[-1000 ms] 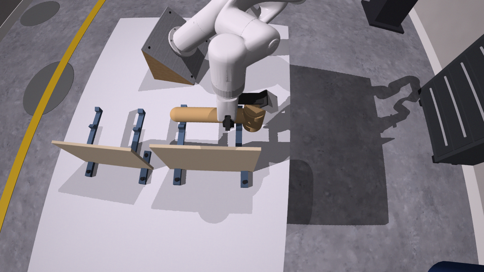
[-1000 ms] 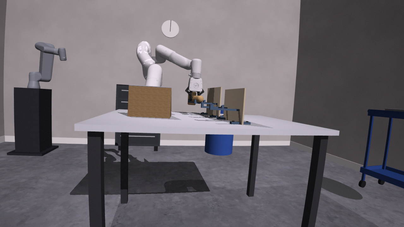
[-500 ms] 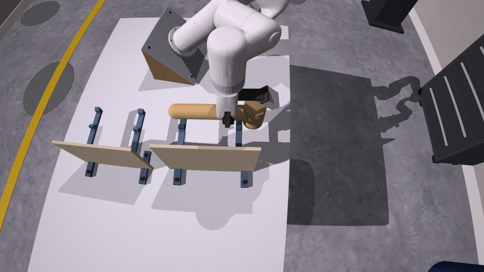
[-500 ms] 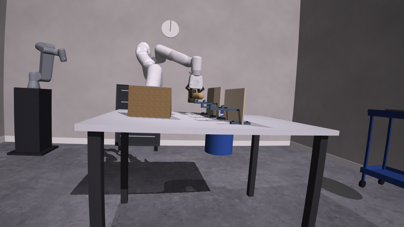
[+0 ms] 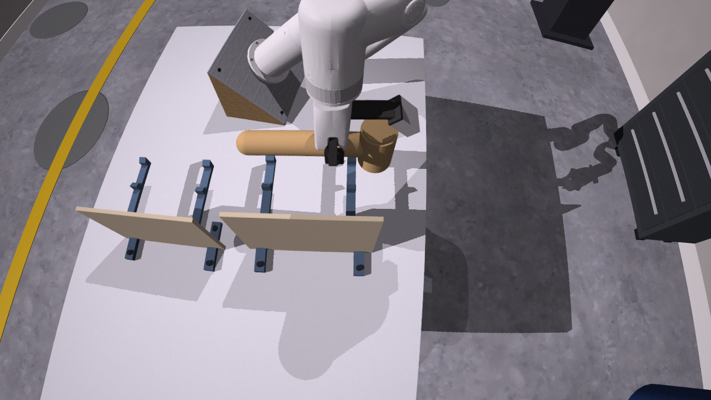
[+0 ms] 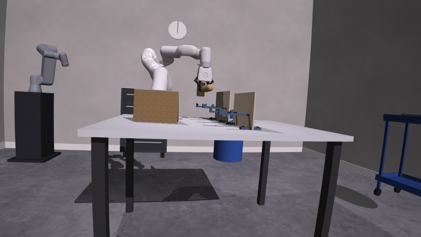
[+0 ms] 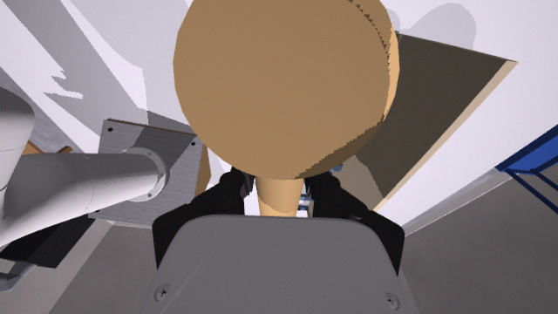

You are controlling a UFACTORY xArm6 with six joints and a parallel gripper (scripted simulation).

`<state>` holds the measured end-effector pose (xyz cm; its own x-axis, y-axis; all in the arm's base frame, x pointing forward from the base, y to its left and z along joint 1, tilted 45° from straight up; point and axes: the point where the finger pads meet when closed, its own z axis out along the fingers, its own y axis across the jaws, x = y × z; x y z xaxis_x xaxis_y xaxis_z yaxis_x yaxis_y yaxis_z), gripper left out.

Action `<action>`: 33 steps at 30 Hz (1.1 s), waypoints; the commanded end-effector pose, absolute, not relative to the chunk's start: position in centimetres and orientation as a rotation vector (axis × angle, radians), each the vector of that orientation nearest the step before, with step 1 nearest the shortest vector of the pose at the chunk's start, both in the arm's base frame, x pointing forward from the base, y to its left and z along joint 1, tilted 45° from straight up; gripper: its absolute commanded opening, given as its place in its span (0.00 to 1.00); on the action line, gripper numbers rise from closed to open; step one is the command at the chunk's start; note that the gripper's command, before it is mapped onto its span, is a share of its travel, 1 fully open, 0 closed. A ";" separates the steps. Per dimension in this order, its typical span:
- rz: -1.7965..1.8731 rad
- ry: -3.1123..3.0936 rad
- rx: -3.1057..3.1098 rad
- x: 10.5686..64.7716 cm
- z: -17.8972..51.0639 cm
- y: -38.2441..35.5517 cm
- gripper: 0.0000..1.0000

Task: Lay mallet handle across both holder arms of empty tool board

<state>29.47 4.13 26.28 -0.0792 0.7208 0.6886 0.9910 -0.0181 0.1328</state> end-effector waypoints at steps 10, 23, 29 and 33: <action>-0.853 -1.841 -1.803 33.1 21.0 -3.5 0.00; -0.849 -1.841 -1.805 34.2 13.7 -10.6 0.00; -0.850 -1.842 -1.798 33.9 10.3 -13.3 0.00; -0.853 -1.843 -1.791 33.4 7.6 -15.1 0.00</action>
